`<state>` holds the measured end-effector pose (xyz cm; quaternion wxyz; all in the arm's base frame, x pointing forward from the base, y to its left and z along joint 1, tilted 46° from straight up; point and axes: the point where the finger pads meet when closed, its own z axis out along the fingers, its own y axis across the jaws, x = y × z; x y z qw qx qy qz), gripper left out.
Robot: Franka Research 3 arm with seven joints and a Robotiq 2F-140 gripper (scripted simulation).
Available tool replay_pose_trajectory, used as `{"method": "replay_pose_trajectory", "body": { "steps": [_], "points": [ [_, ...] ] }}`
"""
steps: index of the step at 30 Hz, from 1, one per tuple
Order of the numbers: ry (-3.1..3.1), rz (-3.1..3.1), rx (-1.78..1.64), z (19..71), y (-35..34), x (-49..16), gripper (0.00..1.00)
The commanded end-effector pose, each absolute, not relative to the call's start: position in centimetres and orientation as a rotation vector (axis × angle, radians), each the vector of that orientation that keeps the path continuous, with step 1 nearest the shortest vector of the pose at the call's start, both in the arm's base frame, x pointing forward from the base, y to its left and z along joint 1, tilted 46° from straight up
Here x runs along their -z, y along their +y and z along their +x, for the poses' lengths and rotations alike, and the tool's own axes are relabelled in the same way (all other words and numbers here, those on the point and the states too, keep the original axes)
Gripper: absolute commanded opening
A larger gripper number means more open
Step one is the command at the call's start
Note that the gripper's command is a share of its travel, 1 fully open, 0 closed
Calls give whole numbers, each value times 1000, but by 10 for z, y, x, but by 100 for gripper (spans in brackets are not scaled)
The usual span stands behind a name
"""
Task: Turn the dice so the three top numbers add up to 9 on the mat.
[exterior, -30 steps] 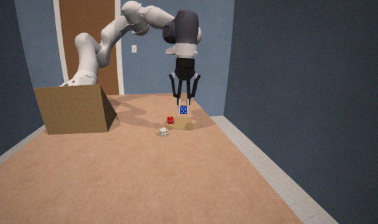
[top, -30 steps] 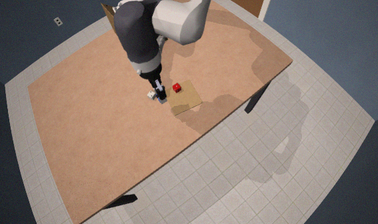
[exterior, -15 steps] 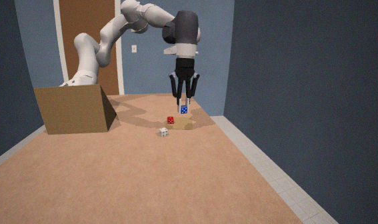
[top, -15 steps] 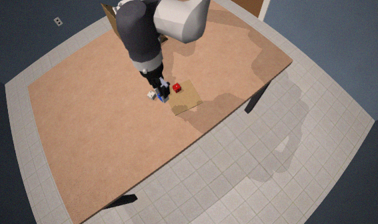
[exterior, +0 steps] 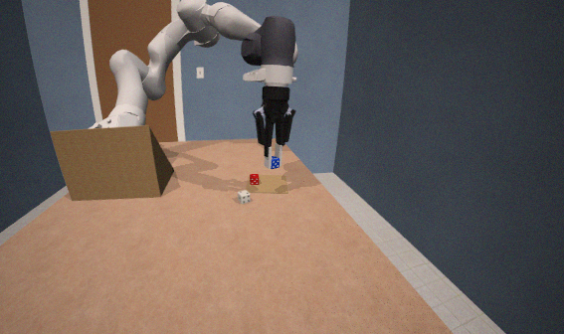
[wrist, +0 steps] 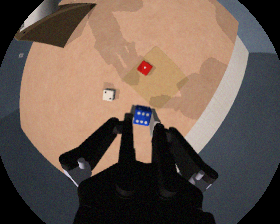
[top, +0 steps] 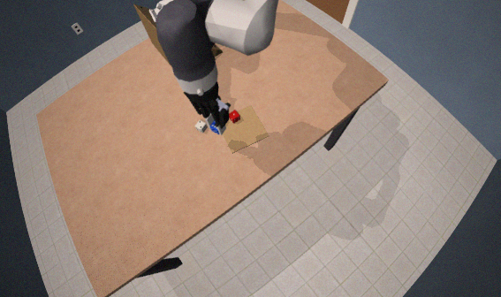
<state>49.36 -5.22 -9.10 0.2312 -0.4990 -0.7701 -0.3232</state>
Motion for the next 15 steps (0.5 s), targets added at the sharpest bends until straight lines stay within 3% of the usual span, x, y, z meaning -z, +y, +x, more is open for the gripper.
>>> {"method": "replay_pose_trajectory", "body": {
  "steps": [1,15],
  "points": [
    [-2271,-1211,955,494,-53,91,16],
    [-2448,-963,1037,494,-50,87,16]
  ]
}}
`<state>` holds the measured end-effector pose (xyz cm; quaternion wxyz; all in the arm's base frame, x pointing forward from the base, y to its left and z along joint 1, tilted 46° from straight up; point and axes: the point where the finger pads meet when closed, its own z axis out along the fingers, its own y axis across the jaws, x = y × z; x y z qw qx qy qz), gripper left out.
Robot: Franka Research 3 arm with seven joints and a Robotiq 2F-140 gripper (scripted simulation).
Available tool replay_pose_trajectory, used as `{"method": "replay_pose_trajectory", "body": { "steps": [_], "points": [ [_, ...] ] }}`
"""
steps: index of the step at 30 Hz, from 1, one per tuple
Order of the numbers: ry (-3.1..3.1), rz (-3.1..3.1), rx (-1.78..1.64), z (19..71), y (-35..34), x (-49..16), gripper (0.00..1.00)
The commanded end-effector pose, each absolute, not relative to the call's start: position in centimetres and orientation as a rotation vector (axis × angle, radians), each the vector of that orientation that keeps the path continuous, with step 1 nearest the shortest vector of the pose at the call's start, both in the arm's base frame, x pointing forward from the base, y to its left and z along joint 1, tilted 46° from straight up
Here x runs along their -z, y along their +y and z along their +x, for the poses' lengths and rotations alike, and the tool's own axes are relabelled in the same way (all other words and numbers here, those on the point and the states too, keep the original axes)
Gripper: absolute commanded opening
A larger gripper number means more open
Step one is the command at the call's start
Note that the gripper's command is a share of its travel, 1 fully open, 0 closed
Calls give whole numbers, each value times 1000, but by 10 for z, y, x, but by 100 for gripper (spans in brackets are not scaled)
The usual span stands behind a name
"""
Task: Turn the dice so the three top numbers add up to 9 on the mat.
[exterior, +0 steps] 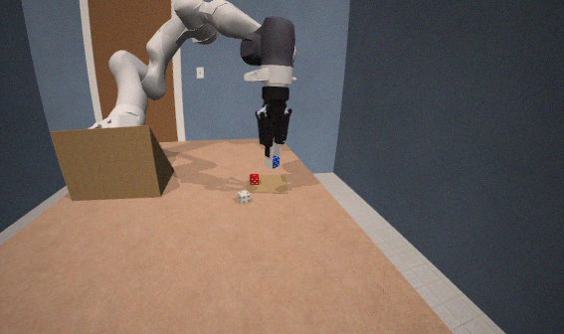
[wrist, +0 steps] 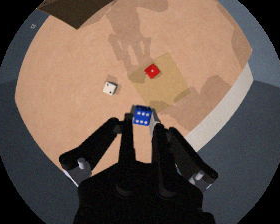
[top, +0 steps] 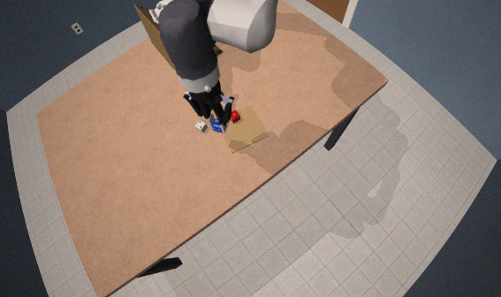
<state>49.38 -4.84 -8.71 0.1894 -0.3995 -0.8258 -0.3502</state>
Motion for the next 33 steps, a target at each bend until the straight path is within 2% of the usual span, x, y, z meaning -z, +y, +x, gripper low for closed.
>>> {"method": "replay_pose_trajectory", "body": {
  "steps": [1,33],
  "points": [
    [-2461,-942,1043,494,-49,87,16],
    [-2784,-266,1195,494,-41,78,16]
  ]
}}
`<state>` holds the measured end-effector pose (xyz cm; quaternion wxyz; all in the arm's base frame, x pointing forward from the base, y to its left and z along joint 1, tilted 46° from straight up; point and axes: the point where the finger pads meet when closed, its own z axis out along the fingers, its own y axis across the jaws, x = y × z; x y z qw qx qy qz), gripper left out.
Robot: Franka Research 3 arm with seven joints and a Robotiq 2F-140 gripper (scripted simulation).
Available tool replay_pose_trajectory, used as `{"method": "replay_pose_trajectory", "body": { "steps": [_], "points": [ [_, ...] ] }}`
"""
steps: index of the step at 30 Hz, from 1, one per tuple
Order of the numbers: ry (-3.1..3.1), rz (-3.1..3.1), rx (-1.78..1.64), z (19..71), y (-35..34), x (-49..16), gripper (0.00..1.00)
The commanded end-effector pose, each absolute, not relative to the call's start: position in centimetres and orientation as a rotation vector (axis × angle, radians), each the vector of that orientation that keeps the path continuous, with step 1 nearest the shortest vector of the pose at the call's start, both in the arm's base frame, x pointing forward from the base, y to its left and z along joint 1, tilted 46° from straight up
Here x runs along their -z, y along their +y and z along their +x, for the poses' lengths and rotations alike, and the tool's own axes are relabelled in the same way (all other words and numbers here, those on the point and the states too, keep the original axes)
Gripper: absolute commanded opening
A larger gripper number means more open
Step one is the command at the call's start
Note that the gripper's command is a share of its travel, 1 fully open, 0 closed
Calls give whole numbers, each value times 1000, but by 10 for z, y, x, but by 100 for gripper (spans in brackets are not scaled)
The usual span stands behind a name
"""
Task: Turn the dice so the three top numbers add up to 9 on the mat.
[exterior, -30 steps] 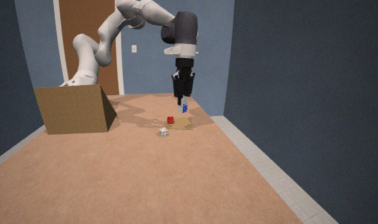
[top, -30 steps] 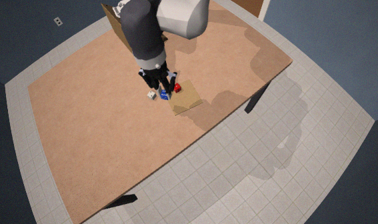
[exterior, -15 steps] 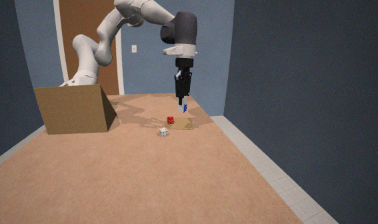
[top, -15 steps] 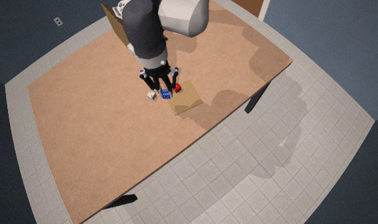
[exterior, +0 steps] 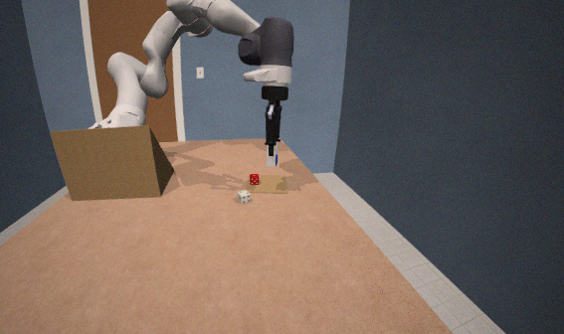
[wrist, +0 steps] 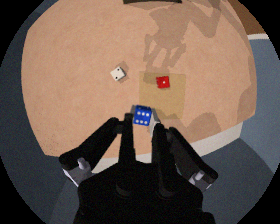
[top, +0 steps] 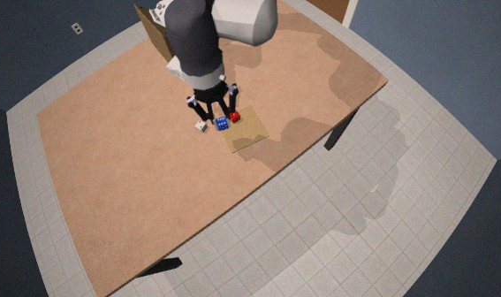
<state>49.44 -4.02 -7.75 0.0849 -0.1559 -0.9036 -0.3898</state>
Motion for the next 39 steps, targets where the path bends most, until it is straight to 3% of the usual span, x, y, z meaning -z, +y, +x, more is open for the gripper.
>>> {"method": "replay_pose_trajectory", "body": {
  "steps": [1,39],
  "points": [
    [-2793,-240,1199,494,-41,78,16],
    [-2959,772,1286,495,-31,67,16]
  ]
}}
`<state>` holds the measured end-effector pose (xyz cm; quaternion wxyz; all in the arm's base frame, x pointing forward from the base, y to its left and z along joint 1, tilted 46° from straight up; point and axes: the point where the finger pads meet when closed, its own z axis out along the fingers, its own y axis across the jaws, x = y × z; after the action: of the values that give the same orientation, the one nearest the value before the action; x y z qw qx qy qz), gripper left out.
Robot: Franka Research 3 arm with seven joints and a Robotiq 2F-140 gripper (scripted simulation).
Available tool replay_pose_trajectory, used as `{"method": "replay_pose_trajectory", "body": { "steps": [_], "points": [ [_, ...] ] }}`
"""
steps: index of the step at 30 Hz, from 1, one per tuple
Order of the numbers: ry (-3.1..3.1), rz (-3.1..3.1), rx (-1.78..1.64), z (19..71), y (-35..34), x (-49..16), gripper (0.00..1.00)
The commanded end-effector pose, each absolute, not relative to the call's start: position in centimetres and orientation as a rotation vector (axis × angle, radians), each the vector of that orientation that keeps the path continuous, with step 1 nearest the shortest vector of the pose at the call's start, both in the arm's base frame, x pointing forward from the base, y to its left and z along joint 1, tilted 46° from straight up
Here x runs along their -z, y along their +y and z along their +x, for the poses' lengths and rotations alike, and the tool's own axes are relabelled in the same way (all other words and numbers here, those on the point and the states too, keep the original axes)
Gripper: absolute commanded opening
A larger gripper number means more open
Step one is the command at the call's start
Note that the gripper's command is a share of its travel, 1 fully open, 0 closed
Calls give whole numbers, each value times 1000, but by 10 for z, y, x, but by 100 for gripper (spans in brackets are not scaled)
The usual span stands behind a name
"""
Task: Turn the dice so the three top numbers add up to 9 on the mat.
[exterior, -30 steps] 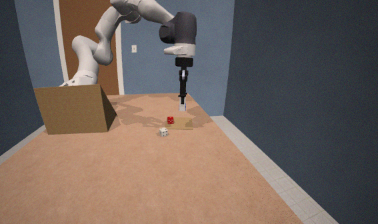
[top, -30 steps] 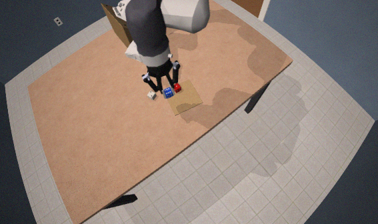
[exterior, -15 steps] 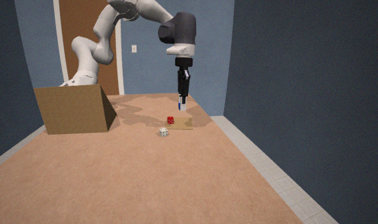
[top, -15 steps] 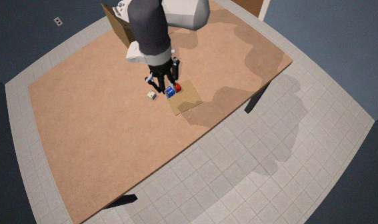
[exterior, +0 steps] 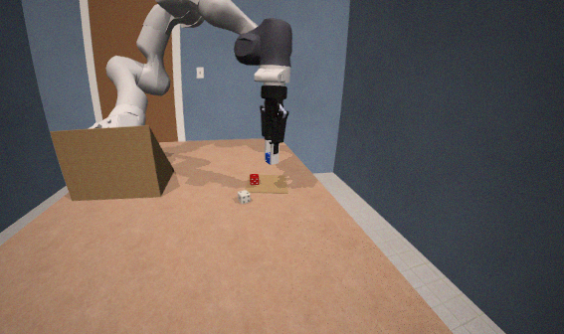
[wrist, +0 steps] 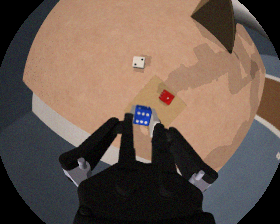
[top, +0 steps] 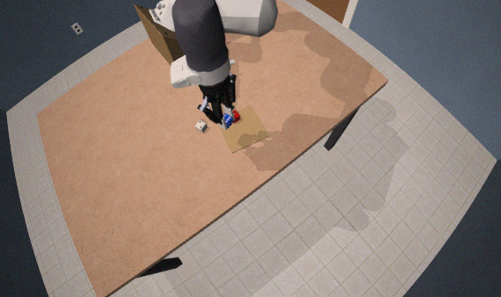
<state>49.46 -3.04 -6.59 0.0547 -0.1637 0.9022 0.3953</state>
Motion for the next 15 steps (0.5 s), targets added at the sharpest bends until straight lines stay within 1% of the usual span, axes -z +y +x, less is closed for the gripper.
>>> {"method": "replay_pose_trajectory", "body": {
  "steps": [1,15],
  "points": [
    [2633,-713,-1145,495,-31,67,16],
    [2459,-1003,-1074,495,-27,63,16]
  ]
}}
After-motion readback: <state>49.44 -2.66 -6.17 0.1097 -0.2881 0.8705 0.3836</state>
